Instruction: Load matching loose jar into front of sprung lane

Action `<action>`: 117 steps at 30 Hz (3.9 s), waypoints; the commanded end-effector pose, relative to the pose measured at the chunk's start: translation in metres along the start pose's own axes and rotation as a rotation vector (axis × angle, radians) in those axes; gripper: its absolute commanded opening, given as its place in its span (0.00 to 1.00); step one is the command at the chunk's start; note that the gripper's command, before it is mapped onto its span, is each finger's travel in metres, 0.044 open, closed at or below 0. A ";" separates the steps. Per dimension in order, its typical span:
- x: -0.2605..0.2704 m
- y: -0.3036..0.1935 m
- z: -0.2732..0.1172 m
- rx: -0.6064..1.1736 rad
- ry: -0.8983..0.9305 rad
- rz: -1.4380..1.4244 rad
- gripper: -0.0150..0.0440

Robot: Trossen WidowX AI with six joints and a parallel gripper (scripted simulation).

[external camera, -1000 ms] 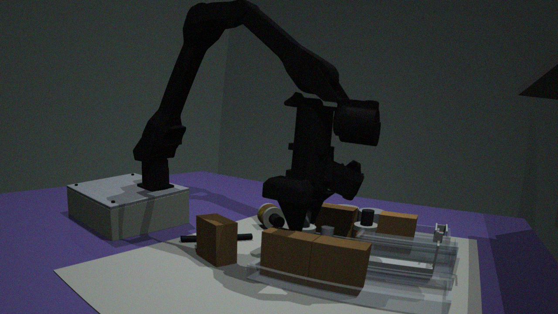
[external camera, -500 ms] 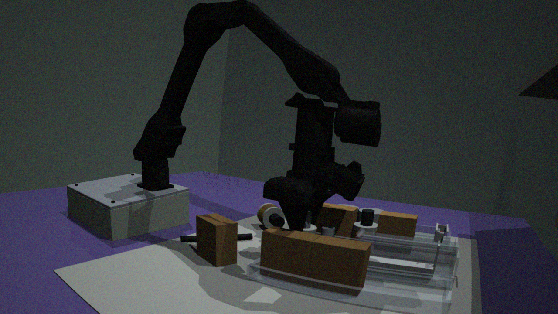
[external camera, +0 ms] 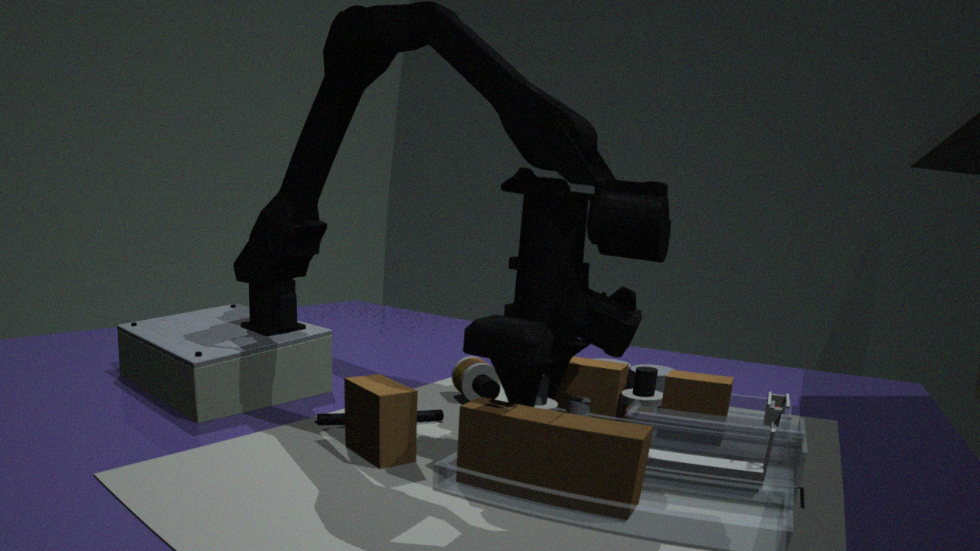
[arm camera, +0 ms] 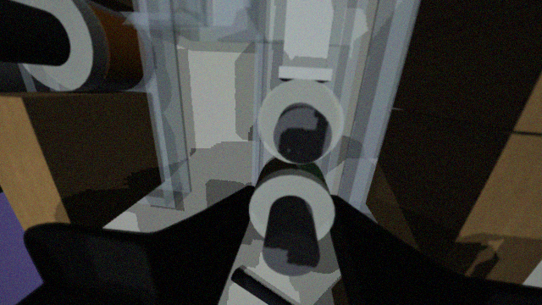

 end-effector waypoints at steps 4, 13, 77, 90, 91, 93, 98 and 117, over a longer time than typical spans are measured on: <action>0.001 0.004 0.002 -0.022 0.004 -0.005 0.25; 0.001 0.004 0.005 -0.022 0.004 -0.005 0.25; -0.001 -0.005 0.016 -0.021 0.004 -0.005 0.25; -0.002 -0.010 0.016 -0.021 0.004 -0.005 0.25; -0.002 -0.010 0.016 -0.021 0.004 -0.005 0.25; -0.002 -0.010 0.016 -0.021 0.004 -0.005 0.25; -0.002 -0.010 0.016 -0.021 0.004 -0.005 0.25; -0.002 -0.010 0.000 -0.021 0.004 -0.005 0.77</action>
Point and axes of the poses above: the point midway between the two fingers, 35 mm back from their tips, its own z axis out along the fingers, its own x axis across the jaws, y = z × x, the point moved 6 cm from there along -z, back along the fingers, and after that the axes turned 12 degrees about z, right-handed, at the moved point
